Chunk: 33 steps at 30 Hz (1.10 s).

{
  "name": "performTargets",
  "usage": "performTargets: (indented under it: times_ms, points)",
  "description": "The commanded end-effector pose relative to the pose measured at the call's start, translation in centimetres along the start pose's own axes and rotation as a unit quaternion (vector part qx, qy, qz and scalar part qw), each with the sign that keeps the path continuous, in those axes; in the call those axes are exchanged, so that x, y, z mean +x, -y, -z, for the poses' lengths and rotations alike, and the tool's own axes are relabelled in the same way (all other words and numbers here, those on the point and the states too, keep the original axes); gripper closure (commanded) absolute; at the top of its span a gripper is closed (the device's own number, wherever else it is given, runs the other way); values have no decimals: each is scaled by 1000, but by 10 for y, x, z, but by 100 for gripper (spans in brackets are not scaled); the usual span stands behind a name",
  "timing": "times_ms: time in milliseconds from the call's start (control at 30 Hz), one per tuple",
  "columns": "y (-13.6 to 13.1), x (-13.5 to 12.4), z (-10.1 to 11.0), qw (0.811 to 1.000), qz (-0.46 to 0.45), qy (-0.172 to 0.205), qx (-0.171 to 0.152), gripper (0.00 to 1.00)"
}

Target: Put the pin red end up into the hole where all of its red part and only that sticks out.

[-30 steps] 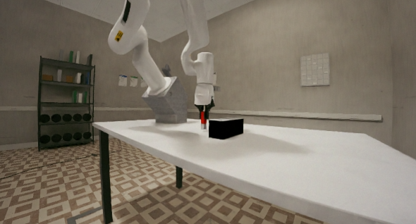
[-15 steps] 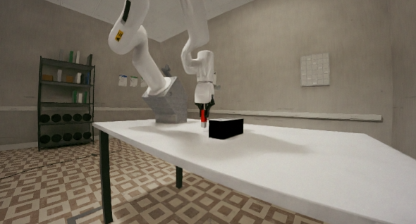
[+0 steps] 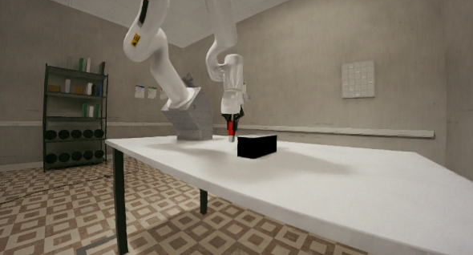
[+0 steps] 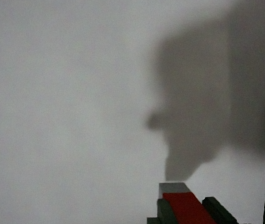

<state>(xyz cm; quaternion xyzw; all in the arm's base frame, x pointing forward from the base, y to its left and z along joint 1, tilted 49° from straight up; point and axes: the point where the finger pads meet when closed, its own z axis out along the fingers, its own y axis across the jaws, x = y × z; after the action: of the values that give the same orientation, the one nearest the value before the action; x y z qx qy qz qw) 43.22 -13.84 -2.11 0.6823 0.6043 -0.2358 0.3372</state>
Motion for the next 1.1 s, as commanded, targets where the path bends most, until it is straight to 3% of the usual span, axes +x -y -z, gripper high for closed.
performTargets:
  times_ms: [0,33,67,600,633,700,800,1067]
  points:
    - [-1,0,0,1000,0,0,-1,100]
    - [-1,0,0,1000,0,0,-1,100]
    - [-1,0,15,1000,0,0,0,100]
    - [-1,0,15,1000,0,0,0,100]
    - [0,0,85,1000,0,0,-1,100]
    - [0,0,87,1000,0,0,-1,100]
    - [0,0,115,1000,0,0,-1,100]
    - [0,0,115,1000,0,0,-1,100]
